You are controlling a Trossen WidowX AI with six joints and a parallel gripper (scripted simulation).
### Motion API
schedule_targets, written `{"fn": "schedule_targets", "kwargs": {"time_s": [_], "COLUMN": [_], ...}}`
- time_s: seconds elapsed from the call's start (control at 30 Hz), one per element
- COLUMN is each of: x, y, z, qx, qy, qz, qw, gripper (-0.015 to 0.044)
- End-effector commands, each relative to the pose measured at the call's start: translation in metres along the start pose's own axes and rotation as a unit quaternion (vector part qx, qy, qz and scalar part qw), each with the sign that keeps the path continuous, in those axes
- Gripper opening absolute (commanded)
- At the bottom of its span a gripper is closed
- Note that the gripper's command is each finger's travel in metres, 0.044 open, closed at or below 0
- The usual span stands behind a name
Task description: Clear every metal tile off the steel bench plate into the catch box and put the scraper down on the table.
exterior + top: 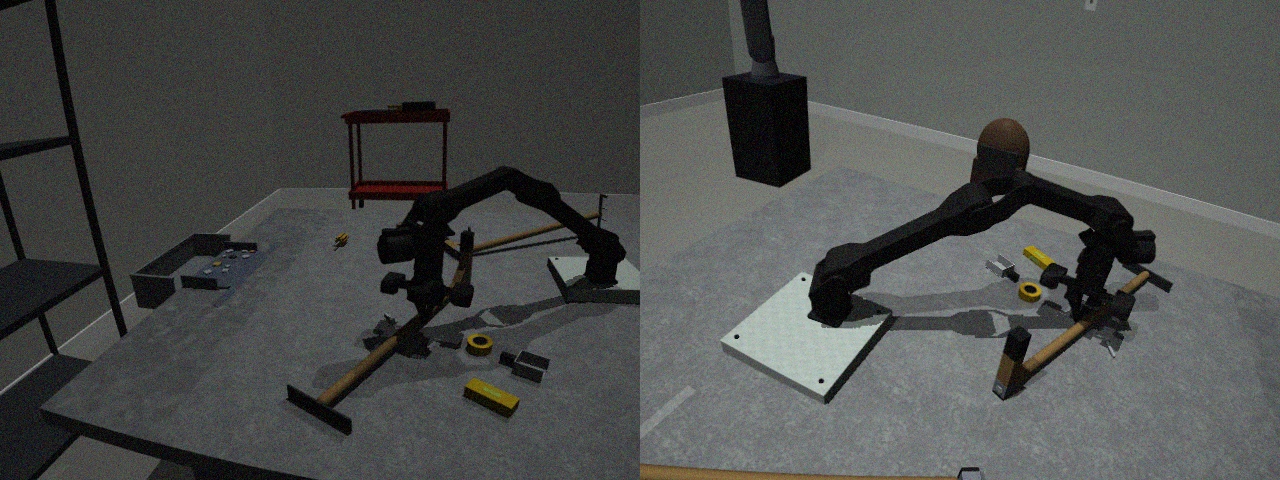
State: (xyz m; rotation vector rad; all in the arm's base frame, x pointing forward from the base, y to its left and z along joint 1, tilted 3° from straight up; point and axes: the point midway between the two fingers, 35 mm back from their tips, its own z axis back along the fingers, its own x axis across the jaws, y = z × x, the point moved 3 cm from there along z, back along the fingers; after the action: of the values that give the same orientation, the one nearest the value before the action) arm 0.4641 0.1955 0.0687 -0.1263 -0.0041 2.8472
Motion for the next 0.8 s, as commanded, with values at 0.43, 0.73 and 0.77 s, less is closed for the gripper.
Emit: {"fn": "schedule_targets", "kwargs": {"time_s": [0.43, 0.73, 0.77], "x": [-0.002, 0.0, 0.001], "y": [0.002, 0.004, 0.003], "z": [0.033, 0.059, 0.06], "qx": [-0.012, -0.02, -0.021], "qy": [0.014, 0.024, 0.025], "qz": [0.0, -0.002, -0.008], "qw": [1.0, 0.999, 0.999], "gripper": [0.0, 0.0, 0.0]}}
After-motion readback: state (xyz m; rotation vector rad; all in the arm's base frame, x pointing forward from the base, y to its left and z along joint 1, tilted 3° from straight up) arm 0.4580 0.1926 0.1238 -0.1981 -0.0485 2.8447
